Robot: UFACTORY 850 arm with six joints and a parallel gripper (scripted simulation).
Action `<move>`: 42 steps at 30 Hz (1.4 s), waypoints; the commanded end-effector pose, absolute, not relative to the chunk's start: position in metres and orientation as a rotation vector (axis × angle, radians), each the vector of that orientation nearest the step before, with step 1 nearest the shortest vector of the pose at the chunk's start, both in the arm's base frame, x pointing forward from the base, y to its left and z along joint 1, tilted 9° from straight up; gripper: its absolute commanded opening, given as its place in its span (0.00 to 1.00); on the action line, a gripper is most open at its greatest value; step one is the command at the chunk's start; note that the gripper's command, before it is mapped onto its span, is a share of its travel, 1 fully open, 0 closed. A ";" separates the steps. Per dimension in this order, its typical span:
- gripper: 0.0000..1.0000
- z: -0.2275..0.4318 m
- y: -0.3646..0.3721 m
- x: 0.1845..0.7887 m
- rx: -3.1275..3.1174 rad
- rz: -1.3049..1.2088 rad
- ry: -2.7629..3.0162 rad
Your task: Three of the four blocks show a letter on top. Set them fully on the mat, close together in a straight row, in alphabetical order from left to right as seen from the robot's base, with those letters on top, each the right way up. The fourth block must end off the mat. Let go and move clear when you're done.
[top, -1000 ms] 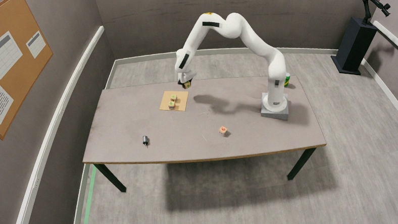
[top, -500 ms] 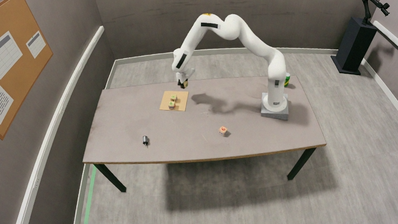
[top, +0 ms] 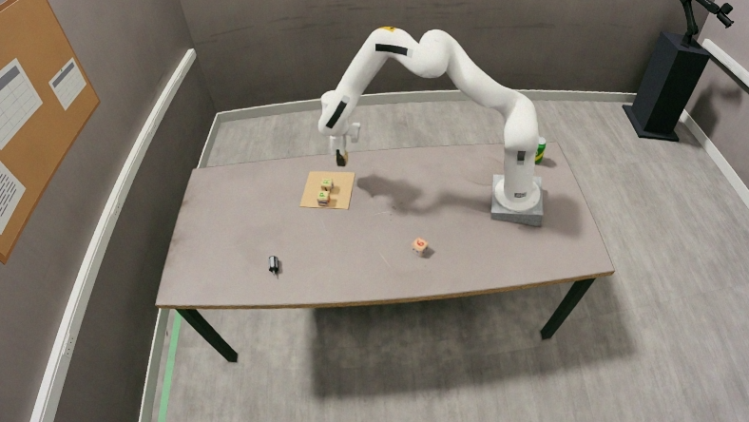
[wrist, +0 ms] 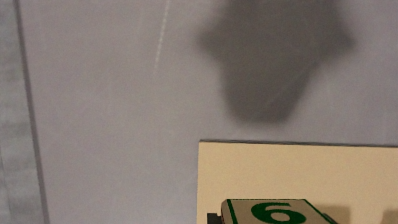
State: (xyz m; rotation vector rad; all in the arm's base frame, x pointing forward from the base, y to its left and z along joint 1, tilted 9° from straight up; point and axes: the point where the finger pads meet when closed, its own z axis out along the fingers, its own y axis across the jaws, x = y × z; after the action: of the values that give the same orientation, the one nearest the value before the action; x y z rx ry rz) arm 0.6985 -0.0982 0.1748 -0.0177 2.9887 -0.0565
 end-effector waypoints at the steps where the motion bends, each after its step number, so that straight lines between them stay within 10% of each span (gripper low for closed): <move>1: 0.44 0.177 -0.099 0.705 -0.227 -0.051 2.982; 42: 0.44 0.186 -0.107 0.752 -1.898 -0.172 2.364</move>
State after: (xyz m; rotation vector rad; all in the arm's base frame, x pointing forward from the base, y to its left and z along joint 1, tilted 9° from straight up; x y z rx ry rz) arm 0.7477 -0.1059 0.1837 -1.7792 2.4557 -0.1782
